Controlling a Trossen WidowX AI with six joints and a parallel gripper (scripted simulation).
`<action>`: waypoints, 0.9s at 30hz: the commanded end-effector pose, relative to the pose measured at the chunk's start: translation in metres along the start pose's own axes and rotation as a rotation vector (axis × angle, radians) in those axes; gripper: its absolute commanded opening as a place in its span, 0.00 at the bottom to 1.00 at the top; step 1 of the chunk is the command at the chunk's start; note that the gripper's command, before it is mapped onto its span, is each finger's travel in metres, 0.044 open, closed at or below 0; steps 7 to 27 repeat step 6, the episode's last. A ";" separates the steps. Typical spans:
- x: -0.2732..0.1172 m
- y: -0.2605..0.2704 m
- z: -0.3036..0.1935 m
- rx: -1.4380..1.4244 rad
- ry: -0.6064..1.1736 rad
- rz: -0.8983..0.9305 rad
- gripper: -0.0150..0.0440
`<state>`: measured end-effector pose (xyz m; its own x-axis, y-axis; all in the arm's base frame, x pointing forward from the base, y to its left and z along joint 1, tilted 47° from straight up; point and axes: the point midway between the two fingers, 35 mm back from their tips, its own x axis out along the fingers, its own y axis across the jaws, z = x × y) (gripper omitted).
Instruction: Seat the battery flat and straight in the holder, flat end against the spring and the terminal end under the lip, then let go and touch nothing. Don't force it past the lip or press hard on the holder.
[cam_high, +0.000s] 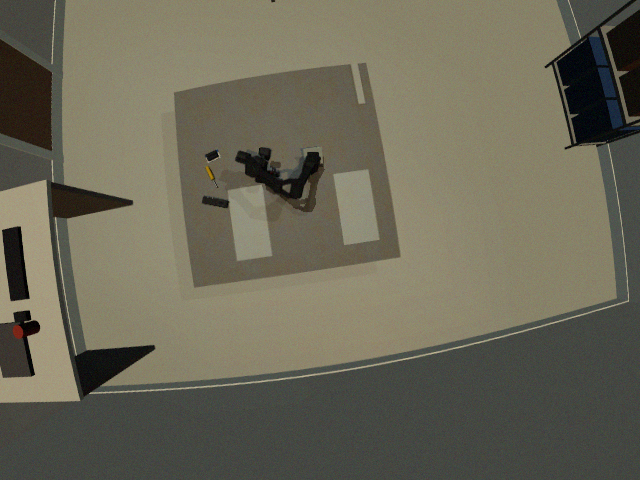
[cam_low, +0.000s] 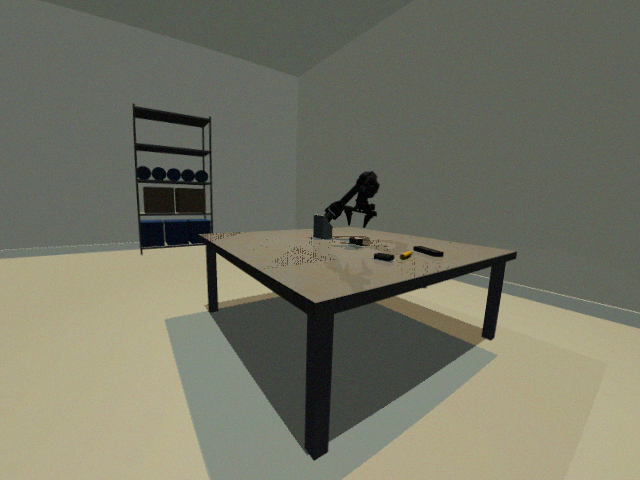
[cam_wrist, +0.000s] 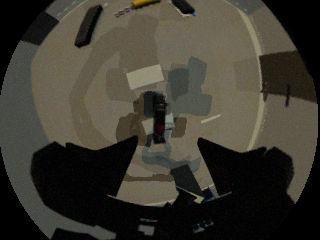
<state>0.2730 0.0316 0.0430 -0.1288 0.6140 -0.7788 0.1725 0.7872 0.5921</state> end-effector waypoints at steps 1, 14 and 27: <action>-0.001 -0.001 0.000 -0.005 0.000 -0.006 1.00; -0.001 -0.001 0.000 -0.005 0.000 -0.006 1.00; -0.001 -0.001 0.000 -0.005 0.000 -0.006 1.00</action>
